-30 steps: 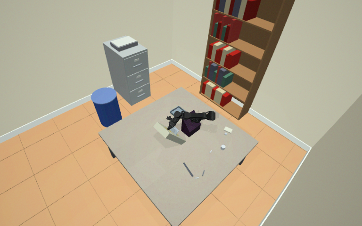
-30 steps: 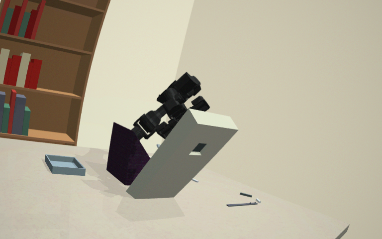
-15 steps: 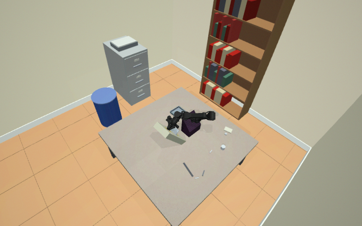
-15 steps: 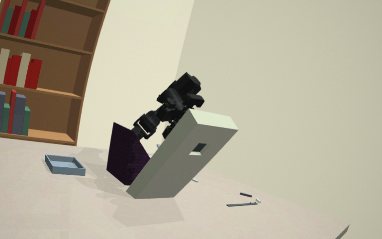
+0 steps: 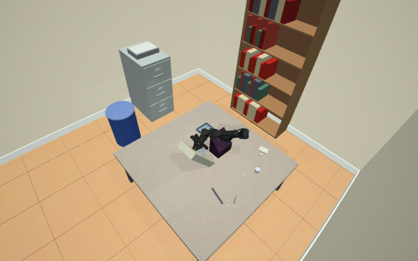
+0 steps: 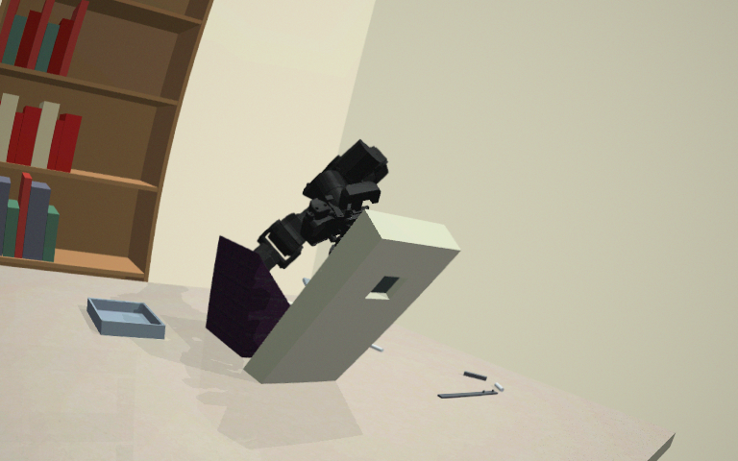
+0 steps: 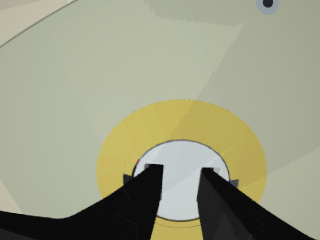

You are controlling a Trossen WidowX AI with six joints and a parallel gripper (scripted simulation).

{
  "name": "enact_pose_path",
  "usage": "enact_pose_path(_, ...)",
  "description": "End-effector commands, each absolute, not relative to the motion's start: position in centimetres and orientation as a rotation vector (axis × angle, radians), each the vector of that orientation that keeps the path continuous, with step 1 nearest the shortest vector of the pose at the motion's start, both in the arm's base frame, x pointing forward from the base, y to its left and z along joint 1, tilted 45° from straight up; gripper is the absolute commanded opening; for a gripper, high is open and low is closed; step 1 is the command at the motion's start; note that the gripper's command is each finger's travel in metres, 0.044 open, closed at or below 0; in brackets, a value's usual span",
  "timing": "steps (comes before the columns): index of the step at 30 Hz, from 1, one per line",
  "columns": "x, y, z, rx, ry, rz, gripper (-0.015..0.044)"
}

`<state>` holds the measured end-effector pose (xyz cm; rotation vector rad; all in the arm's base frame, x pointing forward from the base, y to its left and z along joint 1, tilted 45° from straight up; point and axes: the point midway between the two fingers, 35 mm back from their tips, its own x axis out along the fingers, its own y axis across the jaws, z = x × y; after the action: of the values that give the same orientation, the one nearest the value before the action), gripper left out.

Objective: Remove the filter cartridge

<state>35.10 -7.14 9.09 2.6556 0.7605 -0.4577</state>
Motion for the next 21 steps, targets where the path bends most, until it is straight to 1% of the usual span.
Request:
enact_pose_path(1, 35.0, -7.3, 9.2, 2.651, 0.761, -0.472, 0.0000)
enact_pose_path(15, 29.6, -10.3, 11.8, 2.616, 0.763, -0.456, 0.0000)
enact_pose_path(21, 29.3, -10.4, 12.0, 2.616, 0.762, -0.453, 0.0000)
